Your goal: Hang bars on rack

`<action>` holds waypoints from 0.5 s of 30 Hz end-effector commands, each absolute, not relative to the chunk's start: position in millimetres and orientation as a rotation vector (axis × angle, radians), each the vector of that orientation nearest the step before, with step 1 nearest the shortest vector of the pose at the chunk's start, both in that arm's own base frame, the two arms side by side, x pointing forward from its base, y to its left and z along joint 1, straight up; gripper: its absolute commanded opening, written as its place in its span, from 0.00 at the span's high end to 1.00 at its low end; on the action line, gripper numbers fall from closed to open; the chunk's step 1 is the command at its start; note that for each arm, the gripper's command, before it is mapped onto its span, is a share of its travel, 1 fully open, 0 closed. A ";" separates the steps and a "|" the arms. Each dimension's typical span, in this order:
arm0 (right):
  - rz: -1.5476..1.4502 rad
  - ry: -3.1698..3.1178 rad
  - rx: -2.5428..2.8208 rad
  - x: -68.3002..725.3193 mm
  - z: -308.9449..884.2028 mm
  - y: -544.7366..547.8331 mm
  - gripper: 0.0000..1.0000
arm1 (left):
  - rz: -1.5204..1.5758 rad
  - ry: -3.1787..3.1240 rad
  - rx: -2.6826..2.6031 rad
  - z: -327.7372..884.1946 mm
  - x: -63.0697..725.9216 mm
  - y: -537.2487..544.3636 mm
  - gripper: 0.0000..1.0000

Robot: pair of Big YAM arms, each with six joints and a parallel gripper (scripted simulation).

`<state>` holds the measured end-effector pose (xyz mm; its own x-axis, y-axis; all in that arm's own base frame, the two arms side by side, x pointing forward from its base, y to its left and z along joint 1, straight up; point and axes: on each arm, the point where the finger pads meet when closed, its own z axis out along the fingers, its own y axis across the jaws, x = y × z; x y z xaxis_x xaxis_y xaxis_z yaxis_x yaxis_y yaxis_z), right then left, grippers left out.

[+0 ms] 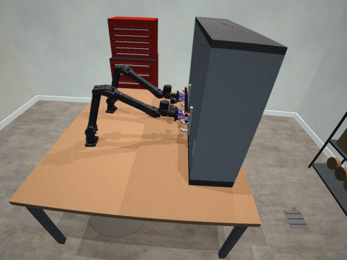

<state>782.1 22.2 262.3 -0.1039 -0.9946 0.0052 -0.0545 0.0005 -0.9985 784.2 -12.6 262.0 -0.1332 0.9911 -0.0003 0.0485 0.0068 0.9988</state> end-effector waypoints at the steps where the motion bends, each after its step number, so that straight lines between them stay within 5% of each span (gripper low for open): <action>1: -1.306 1.268 -1.107 801.1 306.6 12.1 1.00 | 1.332 1.276 1.086 312.9 795.0 -3.2 1.00; 15: -1.306 1.268 -1.107 799.3 298.3 12.4 1.00 | 1.332 1.276 1.086 304.9 793.1 -3.4 1.00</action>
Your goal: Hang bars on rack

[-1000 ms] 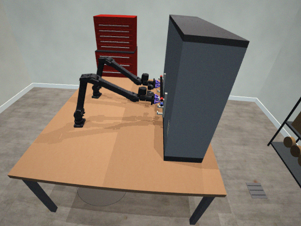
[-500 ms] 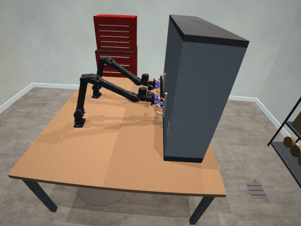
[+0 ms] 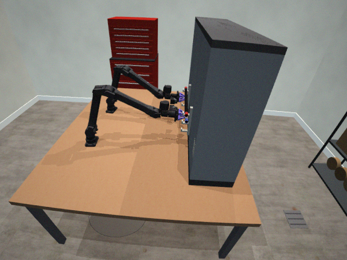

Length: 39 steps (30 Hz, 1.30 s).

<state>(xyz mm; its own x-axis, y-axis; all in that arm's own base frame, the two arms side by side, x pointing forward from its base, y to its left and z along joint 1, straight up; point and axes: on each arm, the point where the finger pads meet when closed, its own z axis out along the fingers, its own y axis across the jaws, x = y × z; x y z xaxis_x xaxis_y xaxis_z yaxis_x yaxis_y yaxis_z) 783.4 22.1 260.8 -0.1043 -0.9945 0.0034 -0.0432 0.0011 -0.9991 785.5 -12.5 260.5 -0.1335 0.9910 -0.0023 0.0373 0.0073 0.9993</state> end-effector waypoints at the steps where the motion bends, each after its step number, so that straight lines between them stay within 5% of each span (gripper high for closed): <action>1: -1.306 1.268 -1.107 799.1 297.5 12.4 1.00 | 1.332 1.276 1.086 304.1 792.9 -3.4 1.00; 39: -1.305 1.268 -1.107 790.0 274.4 13.5 1.00 | 1.332 1.276 1.086 281.5 784.6 -4.4 1.00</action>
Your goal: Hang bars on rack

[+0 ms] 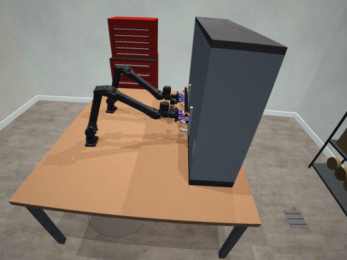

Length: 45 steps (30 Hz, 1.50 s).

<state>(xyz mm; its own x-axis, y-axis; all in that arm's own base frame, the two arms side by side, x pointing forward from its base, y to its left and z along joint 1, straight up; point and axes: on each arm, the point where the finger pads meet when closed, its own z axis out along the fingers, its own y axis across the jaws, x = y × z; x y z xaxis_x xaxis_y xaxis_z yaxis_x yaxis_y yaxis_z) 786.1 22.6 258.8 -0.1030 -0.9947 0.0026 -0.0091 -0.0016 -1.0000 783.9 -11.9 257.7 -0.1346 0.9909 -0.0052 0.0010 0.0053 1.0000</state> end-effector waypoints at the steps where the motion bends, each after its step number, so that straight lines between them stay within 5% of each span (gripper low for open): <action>1: -1.305 1.268 -1.107 789.6 273.8 13.5 1.00 | 1.332 1.276 1.086 281.0 784.3 -4.5 1.00; 45: -1.305 1.268 -1.107 779.5 256.7 14.5 1.00 | 1.332 1.276 1.087 267.2 781.5 -4.9 1.00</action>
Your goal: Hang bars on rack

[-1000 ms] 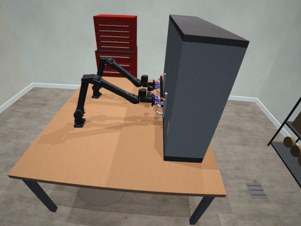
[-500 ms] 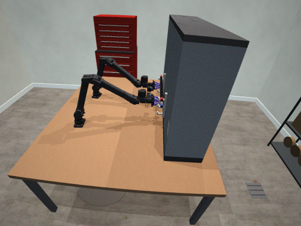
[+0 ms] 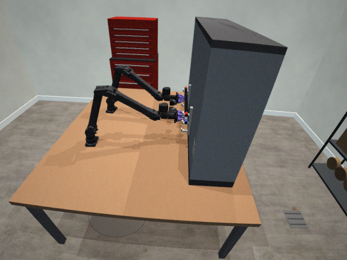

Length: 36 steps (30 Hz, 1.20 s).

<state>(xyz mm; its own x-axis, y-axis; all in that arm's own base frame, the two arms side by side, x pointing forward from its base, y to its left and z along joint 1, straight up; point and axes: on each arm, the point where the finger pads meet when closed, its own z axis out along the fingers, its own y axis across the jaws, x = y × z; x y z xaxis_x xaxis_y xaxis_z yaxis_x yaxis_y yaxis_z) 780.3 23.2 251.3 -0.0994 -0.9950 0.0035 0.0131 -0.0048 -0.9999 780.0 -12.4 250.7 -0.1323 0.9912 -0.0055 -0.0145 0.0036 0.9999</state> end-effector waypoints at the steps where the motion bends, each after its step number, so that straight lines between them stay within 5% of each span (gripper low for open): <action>1: -1.305 1.268 -1.107 779.4 256.9 14.6 1.00 | 1.332 1.276 1.087 267.4 781.5 -4.9 1.00; 36: -1.305 1.268 -1.107 778.4 267.3 14.7 1.00 | 1.332 1.276 1.087 277.4 781.8 -4.9 1.00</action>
